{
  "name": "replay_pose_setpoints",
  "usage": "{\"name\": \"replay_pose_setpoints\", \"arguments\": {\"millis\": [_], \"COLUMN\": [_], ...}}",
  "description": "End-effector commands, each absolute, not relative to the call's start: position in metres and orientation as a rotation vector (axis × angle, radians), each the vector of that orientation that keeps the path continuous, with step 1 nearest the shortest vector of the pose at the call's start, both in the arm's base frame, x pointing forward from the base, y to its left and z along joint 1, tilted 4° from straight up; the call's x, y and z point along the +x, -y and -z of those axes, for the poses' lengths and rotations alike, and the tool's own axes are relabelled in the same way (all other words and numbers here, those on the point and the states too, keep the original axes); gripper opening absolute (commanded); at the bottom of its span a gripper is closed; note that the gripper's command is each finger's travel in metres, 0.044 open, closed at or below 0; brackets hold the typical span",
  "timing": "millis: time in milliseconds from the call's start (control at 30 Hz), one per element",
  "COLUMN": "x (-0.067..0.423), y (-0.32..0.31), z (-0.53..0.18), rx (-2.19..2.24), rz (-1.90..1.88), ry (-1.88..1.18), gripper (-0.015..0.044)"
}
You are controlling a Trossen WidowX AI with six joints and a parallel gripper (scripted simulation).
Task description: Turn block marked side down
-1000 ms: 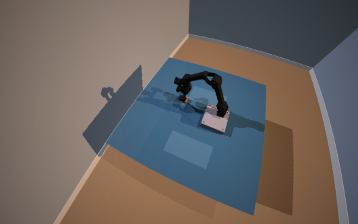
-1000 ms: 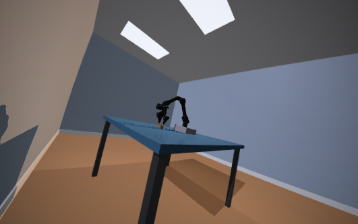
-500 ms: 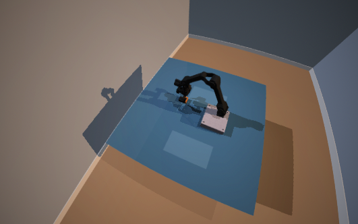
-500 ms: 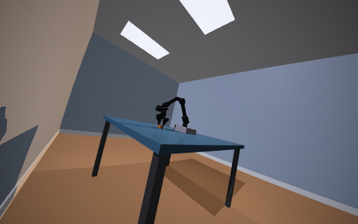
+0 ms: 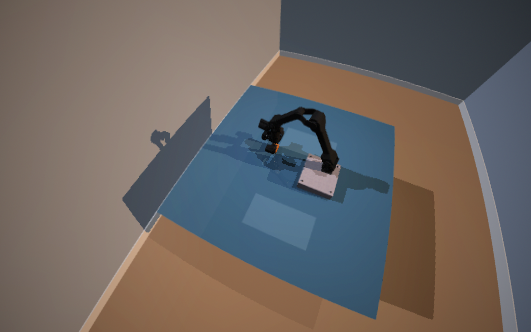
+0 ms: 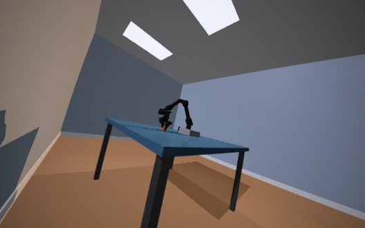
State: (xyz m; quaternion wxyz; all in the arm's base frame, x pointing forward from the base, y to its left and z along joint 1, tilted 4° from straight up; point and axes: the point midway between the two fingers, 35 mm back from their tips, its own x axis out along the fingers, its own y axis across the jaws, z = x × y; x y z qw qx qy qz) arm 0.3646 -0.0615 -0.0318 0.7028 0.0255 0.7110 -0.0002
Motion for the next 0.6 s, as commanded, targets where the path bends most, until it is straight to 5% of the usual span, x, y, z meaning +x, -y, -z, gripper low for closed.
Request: {"name": "replay_pose_setpoints", "arguments": {"millis": [0,567], "x": [0.3646,0.3646], "y": [0.0607,0.0607], "z": [0.0326,0.0326], "rx": [0.058,0.058], "rz": [-0.004,-0.004], "ry": [-1.582,-1.582], "gripper": [0.0262,0.0149]}}
